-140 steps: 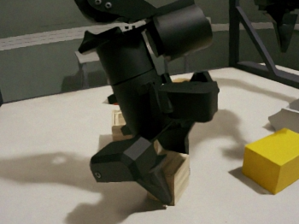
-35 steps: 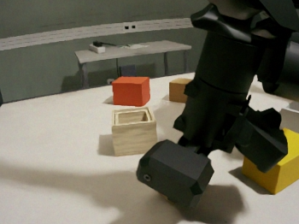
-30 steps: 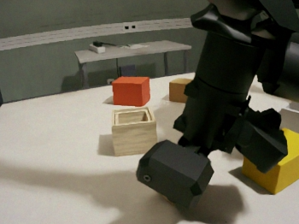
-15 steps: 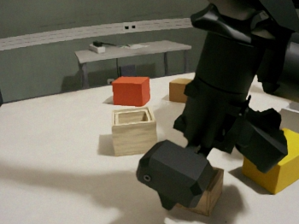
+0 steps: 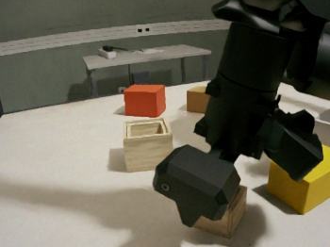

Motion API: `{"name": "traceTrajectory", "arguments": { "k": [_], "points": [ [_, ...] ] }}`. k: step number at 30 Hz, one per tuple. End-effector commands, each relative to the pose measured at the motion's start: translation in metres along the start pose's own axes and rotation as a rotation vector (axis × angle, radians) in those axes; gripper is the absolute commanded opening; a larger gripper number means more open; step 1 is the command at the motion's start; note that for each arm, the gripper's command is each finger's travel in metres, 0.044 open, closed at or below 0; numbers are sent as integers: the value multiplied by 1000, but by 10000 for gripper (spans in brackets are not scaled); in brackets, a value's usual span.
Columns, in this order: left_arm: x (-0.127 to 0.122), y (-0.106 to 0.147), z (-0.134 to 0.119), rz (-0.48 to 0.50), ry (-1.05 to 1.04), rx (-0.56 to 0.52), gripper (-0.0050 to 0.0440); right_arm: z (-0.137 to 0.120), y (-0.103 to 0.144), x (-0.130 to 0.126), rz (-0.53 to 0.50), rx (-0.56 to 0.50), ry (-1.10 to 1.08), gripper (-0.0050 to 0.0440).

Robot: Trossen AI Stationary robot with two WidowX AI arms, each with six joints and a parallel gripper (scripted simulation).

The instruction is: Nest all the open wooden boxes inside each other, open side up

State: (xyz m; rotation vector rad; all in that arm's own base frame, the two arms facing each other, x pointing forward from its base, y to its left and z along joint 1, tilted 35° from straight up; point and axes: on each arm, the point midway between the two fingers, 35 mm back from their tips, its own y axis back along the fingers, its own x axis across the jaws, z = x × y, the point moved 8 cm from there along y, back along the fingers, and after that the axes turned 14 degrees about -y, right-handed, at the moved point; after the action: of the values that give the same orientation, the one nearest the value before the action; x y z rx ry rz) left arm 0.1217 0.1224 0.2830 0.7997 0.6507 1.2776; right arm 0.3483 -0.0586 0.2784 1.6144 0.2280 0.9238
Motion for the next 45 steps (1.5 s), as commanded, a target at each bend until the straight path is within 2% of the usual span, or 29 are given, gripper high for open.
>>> {"name": "traceTrajectory", "arguments": {
  "k": [1, 10, 15, 19, 45],
  "points": [
    [1, 3, 2, 10, -14, -1, 400, -11, 27, 0, 38, -92, 10, 400],
    [1, 3, 2, 10, -14, -1, 400, -24, 45, -4, 71, -218, 9, 400],
    [1, 3, 2, 10, -14, -1, 400, -26, 48, -4, 76, -236, 9, 400],
    [1, 3, 2, 10, -14, -1, 400, -34, 58, -6, 96, -312, 9, 400],
    [1, 3, 2, 10, -14, -1, 400, -31, 57, -5, 95, -310, 9, 400]
  ]
}}
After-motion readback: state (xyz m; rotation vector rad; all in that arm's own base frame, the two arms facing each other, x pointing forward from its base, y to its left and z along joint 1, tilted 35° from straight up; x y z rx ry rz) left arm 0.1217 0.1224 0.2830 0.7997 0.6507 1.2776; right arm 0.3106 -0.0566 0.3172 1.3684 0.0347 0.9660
